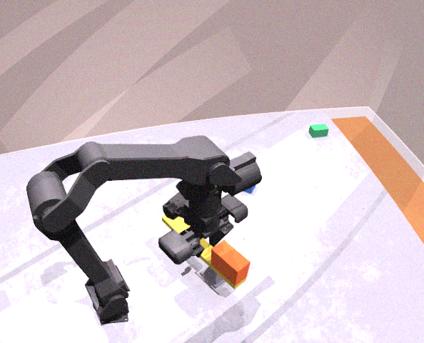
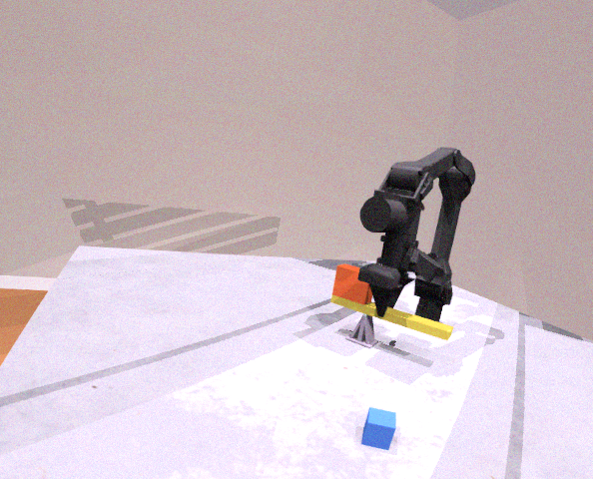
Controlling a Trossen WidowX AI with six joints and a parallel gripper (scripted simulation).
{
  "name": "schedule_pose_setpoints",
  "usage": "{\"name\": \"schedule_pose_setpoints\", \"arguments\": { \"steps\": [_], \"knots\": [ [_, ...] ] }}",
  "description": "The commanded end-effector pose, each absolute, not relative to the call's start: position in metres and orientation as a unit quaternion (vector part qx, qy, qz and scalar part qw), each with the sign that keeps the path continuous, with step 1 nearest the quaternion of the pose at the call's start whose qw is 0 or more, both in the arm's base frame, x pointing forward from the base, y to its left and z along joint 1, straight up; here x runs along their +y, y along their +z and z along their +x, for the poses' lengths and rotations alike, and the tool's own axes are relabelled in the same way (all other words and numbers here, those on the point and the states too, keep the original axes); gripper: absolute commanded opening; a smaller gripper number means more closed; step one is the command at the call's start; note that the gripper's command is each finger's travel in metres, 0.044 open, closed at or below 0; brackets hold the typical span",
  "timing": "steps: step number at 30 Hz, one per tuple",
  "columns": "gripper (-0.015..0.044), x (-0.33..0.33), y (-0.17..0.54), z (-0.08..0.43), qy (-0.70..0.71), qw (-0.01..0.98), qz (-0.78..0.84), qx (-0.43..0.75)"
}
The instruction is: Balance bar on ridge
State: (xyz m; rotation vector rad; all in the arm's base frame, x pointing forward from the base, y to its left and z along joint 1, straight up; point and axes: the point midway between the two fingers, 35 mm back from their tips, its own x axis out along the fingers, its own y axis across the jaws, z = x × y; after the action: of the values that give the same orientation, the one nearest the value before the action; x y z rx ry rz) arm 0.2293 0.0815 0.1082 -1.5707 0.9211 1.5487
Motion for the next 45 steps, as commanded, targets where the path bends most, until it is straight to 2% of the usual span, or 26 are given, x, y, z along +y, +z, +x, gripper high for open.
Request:
{"name": "schedule_pose_setpoints", "arguments": {
  "steps": [1,3,13,17,26,45],
  "knots": [
    [0.0185,0.082,0.108,0.229,0.603,0.367,-0.611,0.358],
    [0.0185,0.082,0.108,0.229,0.603,0.367,-0.611,0.358],
    [0.0440,0.082,0.108,0.229,0.603,0.367,-0.611,0.358],
    [0.0440,0.082,0.115,0.230,0.603,0.367,-0.611,0.358],
    [0.0440,0.081,0.206,0.227,0.603,0.367,-0.611,0.359],
    [0.0440,0.081,0.208,0.227,0.603,0.367,-0.611,0.359]
  ]
}}
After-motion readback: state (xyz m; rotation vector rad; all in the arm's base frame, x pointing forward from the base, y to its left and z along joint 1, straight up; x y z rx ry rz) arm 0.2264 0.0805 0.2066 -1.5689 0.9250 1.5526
